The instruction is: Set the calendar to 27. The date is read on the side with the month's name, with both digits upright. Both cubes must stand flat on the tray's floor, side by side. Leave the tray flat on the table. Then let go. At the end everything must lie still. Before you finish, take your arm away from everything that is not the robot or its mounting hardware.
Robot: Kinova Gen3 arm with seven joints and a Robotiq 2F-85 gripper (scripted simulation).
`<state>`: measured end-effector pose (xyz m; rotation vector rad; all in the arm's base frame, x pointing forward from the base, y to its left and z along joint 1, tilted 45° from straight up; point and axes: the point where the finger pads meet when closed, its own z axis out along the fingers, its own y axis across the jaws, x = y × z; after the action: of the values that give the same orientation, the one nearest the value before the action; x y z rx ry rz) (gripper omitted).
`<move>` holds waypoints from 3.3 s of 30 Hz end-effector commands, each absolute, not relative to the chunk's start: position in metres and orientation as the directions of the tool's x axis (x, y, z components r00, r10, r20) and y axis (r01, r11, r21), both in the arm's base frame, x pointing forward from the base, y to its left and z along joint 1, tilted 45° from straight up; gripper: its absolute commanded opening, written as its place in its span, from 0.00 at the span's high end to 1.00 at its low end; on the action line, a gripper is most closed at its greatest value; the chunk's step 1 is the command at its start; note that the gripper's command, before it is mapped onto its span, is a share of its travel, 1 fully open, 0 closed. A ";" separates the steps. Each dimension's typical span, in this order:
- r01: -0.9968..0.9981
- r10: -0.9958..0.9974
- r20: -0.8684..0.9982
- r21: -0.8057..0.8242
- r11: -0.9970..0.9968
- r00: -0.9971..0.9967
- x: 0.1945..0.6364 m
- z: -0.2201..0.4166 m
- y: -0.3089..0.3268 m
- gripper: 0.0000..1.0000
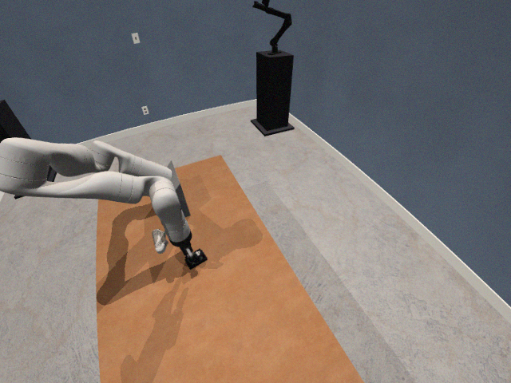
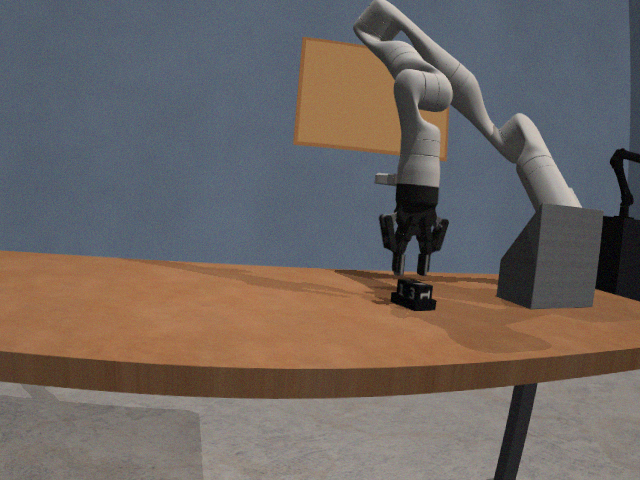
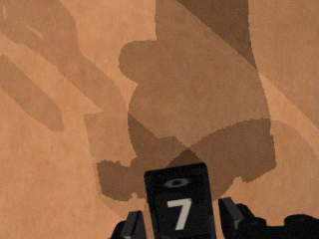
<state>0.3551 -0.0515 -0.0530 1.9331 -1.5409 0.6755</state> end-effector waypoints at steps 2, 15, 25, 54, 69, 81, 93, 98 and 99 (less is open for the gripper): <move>-0.977 -0.689 0.694 0.120 -0.174 0.208 0.356 -0.053 -0.051 0.52; -0.977 -0.689 0.694 0.120 -0.174 0.208 0.356 -0.059 -0.056 0.52; -0.977 -0.689 0.694 0.120 -0.174 0.208 0.356 -0.069 -0.067 0.52; -0.977 -0.689 0.694 0.120 -0.174 0.208 0.357 -0.074 -0.072 0.52; -0.977 -0.689 0.694 0.120 -0.174 0.208 0.357 -0.074 -0.072 0.52; -0.977 -0.689 0.694 0.120 -0.174 0.208 0.357 -0.074 -0.072 0.72; -0.977 -0.689 0.694 0.120 -0.174 0.208 0.357 -0.074 -0.072 0.72; -0.977 -0.689 0.694 0.120 -0.174 0.208 0.357 -0.074 -0.072 0.72; -0.977 -0.689 0.694 0.120 -0.174 0.208 0.357 -0.074 -0.072 0.72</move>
<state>0.3564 -0.0726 -0.0746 1.9338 -1.5409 0.6758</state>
